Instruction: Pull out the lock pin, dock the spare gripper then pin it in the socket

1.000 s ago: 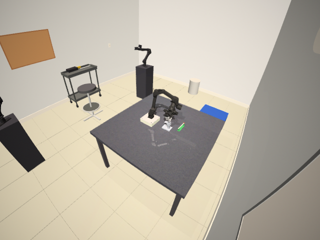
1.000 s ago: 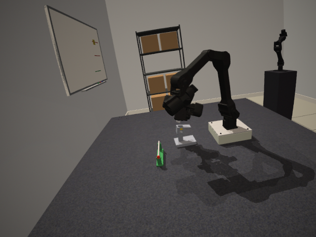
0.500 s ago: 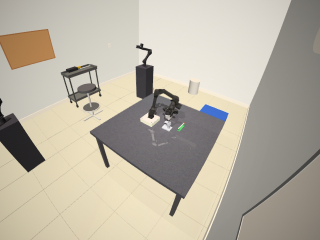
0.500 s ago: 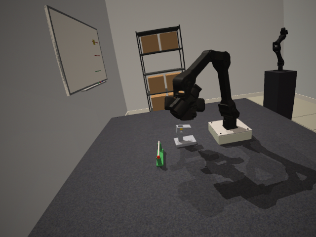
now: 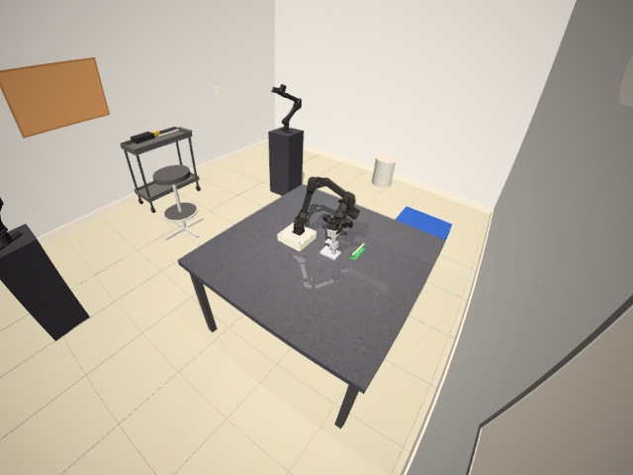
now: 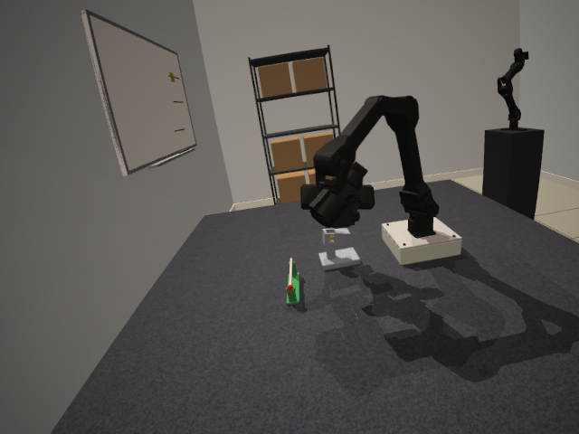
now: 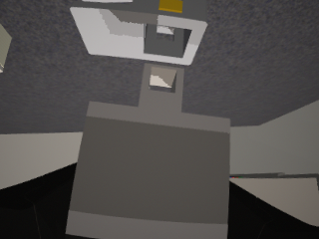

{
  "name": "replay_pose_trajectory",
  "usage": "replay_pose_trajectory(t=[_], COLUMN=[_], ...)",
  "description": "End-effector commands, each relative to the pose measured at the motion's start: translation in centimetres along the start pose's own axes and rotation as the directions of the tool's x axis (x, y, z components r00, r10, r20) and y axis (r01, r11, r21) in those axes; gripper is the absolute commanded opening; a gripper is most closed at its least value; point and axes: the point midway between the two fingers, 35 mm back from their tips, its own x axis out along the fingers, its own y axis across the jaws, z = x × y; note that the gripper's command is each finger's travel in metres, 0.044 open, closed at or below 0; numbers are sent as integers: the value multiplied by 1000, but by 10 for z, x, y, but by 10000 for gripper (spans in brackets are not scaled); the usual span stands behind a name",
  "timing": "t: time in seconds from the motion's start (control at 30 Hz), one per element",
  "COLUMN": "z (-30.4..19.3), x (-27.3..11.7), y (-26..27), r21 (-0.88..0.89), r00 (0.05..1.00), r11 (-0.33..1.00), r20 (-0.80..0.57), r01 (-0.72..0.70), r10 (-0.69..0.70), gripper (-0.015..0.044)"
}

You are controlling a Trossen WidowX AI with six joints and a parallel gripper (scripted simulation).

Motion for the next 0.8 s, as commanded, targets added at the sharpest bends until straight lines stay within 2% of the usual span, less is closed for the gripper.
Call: replay_pose_trajectory(t=[0.0,0.77], z=[4,28], x=[3,18], y=[-1,0], r21=[-13,-13], r00=[1000,1000], r11=[1000,1000], r20=[-11,-11], r01=[3,2], r10=[-4,-2], gripper=[0,0])
